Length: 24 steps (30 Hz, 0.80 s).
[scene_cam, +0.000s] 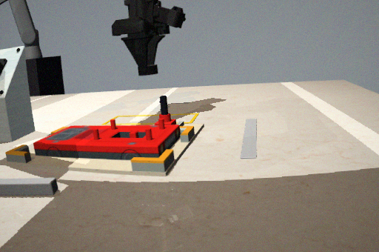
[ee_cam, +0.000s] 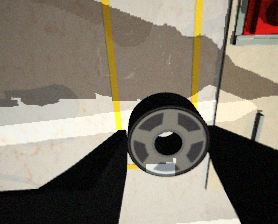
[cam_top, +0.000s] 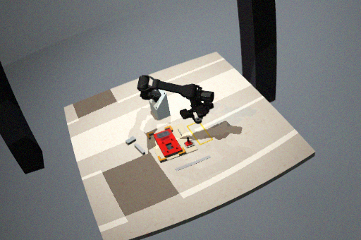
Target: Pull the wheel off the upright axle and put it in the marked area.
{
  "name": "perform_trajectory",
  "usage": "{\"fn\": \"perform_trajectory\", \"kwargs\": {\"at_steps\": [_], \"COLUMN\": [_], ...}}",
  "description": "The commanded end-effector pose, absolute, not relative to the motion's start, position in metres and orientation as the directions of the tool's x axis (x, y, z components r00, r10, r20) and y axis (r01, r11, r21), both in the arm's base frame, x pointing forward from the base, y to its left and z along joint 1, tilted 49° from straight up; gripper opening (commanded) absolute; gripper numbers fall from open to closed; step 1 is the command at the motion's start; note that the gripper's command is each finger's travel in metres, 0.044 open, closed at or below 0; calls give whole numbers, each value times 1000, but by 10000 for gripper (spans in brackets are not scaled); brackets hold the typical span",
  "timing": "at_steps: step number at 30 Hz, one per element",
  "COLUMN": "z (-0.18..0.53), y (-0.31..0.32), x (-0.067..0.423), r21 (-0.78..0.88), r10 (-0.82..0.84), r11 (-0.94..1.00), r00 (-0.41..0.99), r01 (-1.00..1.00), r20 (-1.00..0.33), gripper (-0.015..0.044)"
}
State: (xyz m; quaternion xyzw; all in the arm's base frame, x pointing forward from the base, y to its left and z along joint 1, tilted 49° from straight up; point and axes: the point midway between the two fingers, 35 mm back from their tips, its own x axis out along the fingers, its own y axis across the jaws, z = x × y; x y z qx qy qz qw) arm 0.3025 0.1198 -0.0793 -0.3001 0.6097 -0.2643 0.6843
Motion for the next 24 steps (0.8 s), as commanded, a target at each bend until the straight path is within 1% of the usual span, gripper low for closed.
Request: {"fn": "perform_trajectory", "kwargs": {"at_steps": [1,6,16,21,24], "z": [-86,-97,-140,-142,-140], "y": [111,100,51,48,50], "x": [301,305,311,311,310], "r21": [-739,-738,-741,-742,-740], "r10": [-734,-733,-736,-737,-736], "r11": [674,675,671,670,672], "r00": [111,112,112,112,103], "r01": [-9,-9,-8,-8,-4], "r20": [-670,-671,-667,-667,-669], "gripper": [0,0,0,0,79]}}
